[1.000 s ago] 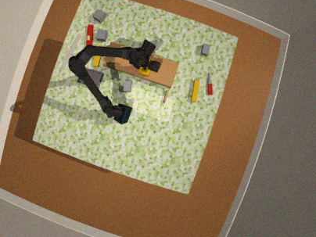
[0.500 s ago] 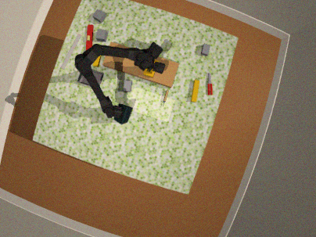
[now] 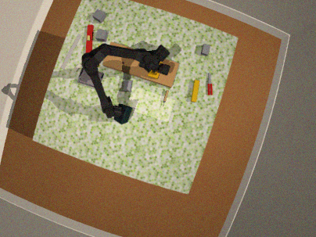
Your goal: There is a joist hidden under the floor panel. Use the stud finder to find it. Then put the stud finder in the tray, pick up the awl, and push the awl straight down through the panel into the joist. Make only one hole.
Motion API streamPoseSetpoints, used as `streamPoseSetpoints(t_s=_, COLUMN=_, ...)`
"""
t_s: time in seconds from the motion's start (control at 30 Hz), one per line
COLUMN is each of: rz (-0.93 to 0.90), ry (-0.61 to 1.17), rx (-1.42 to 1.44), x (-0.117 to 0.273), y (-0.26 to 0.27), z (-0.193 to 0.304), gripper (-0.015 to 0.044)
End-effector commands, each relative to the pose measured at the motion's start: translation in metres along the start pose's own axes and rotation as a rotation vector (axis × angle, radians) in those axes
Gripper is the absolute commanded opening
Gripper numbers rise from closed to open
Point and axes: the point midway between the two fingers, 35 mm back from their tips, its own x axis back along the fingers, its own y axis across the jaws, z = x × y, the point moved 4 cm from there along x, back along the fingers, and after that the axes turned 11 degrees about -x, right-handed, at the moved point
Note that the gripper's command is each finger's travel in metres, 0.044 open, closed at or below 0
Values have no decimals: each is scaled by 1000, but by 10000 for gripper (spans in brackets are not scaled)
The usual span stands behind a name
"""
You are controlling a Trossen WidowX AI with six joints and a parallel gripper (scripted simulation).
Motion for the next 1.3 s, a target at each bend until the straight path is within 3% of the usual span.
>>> streamPoseSetpoints(t_s=0.0, rz=5, ry=-1, rx=-1, x=0, y=-11, z=-2, gripper=0)
streamPoseSetpoints(t_s=1.27, rz=6, ry=-3, rx=0, x=2, y=-79, z=-16, gripper=0)
